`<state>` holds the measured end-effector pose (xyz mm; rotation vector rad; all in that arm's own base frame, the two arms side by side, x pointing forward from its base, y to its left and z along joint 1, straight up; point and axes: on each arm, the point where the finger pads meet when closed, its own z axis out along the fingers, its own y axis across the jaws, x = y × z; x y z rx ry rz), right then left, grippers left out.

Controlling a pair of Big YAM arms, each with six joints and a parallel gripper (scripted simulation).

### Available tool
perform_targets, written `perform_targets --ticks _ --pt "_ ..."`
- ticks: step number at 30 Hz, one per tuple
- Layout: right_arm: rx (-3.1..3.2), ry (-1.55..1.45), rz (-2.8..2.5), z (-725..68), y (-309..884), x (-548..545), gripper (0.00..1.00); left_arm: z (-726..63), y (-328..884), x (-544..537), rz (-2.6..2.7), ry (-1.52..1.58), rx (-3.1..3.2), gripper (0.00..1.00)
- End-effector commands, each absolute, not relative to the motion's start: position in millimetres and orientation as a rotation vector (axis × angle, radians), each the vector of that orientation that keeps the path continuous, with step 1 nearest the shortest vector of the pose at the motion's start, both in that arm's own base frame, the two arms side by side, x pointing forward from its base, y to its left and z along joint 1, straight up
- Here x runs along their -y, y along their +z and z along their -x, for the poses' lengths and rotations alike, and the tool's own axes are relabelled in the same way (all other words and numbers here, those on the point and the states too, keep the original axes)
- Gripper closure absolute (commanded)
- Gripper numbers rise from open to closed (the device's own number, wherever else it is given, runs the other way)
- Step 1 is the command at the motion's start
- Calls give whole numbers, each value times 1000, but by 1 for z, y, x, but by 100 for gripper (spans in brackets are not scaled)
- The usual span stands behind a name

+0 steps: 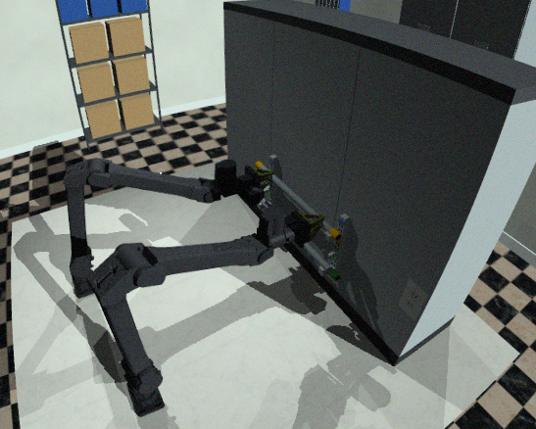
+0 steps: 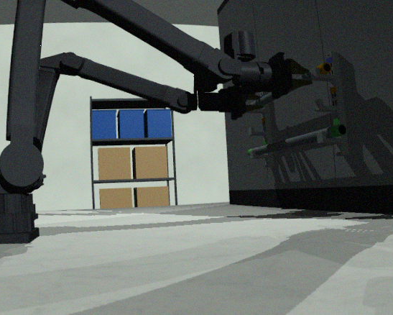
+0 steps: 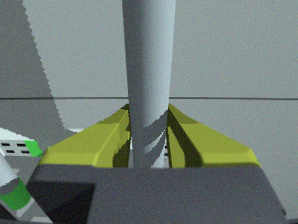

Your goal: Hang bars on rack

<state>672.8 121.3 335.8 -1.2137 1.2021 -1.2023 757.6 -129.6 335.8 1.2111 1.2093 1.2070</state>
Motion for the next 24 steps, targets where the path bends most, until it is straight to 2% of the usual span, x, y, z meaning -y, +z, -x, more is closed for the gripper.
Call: perform_targets --ticks 1,7,24 --pt "-1173 -1222 1155 -687 373 -118 93 -771 362 124 -1163 1213 -1196 92" --pt "-1173 -1222 1155 -687 373 -118 100 -771 362 124 -1163 1213 -1196 100" --pt "-1173 -1222 1155 -691 373 -118 100 -775 362 124 -1163 1213 -1196 100"
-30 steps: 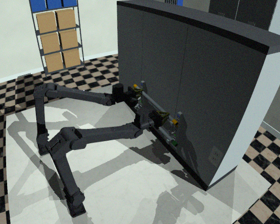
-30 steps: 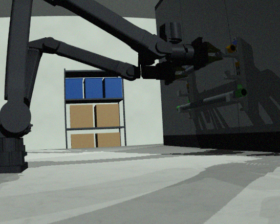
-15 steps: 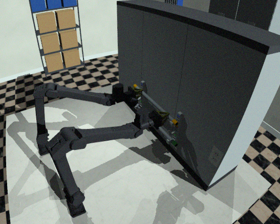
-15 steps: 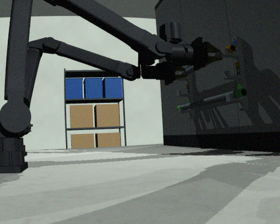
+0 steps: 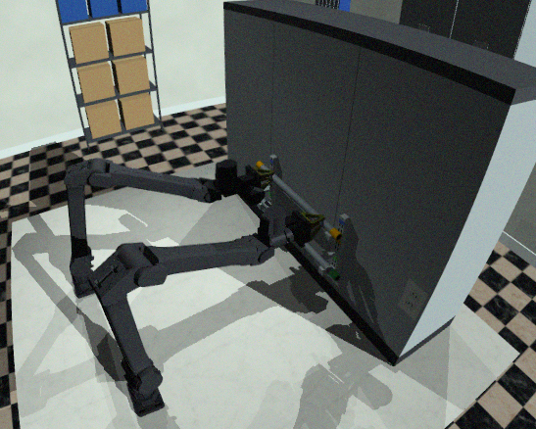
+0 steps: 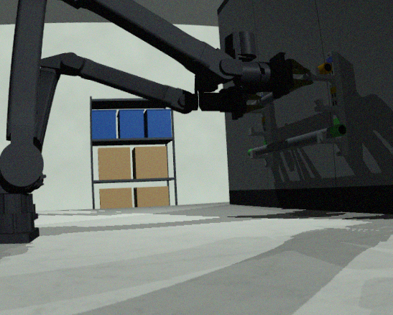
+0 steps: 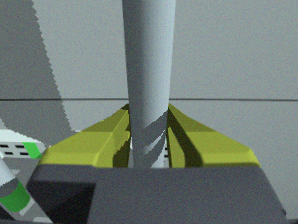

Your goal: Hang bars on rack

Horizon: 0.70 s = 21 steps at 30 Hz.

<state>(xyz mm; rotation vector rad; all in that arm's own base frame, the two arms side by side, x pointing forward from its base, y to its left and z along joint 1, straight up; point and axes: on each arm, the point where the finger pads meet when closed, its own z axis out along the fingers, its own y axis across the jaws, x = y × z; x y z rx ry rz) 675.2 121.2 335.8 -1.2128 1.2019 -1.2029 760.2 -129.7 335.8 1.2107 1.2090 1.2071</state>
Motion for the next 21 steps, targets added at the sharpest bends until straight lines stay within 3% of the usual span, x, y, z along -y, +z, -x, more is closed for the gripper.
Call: perform_targets --ticks 1,21 --pt "-1173 -1222 1155 -691 373 -118 100 -775 362 124 -1163 1213 -1196 100" --pt "-1173 -1222 1155 -694 374 -118 100 -778 363 124 -1164 1213 -1197 100"
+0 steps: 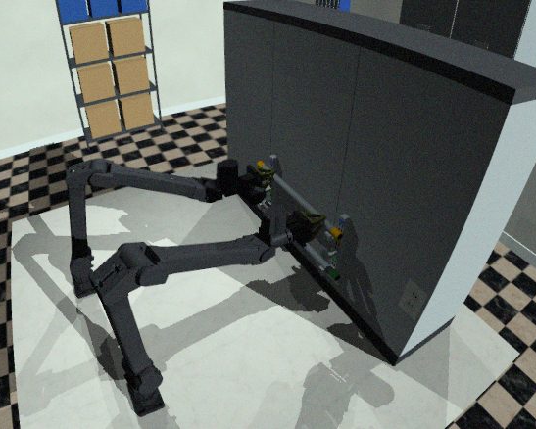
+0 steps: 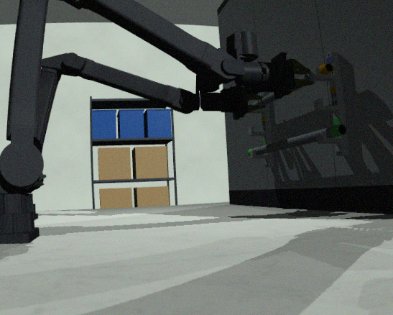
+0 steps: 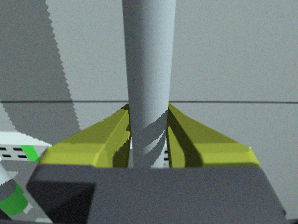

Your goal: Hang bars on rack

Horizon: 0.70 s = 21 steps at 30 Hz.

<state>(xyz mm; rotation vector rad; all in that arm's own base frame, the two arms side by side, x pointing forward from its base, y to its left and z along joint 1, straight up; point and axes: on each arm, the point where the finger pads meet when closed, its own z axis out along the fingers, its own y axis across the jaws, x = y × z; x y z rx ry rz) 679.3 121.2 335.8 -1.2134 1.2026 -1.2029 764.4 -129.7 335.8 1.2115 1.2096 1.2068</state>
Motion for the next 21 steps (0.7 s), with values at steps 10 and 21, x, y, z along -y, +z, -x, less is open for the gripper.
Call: perform_targets --ticks 10,21 --pt "-1173 -1222 1155 -694 379 -118 100 -778 368 124 -1164 1213 -1197 100" --pt "-1173 -1222 1155 -694 386 -118 100 -778 376 124 -1164 1213 -1197 100"
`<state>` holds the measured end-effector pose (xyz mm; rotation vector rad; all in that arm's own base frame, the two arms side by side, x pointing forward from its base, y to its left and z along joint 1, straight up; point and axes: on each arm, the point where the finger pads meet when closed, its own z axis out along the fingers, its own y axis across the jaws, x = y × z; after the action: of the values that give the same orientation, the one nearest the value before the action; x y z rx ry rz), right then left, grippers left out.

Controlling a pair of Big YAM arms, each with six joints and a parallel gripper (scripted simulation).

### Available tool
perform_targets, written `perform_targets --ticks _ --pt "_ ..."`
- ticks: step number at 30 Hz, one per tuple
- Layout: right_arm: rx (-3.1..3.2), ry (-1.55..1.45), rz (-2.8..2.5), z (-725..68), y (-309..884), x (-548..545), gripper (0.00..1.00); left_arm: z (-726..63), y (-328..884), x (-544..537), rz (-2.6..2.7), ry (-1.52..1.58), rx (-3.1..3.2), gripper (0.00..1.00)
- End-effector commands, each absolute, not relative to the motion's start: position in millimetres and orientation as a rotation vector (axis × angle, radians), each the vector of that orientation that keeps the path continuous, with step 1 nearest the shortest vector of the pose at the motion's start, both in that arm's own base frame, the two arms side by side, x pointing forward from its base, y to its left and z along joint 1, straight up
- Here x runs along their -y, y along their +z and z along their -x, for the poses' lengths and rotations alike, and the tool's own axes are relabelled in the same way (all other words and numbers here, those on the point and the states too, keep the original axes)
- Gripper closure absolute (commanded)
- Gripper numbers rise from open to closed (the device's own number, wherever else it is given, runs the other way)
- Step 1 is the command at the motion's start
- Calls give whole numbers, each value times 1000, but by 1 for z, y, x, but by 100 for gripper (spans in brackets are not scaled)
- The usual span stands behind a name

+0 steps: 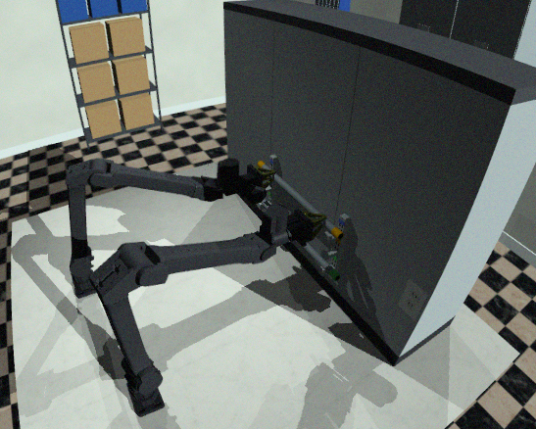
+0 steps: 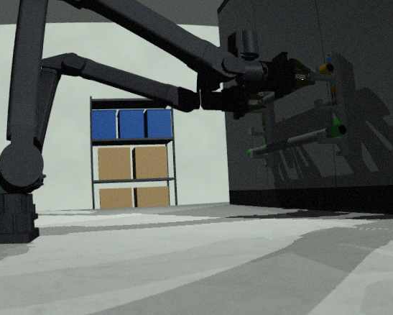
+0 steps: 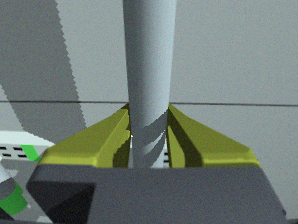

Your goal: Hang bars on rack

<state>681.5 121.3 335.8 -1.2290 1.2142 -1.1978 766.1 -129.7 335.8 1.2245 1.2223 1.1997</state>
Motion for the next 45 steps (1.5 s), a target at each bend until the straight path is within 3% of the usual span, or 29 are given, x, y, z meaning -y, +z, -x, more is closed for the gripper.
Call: perform_targets --ticks 1,45 --pt "-1173 -1222 1155 -694 387 -118 100 -778 377 124 -1164 1213 -1197 100" --pt "-1173 -1222 1155 -688 426 -117 100 -773 419 125 -1164 1212 -1197 100"
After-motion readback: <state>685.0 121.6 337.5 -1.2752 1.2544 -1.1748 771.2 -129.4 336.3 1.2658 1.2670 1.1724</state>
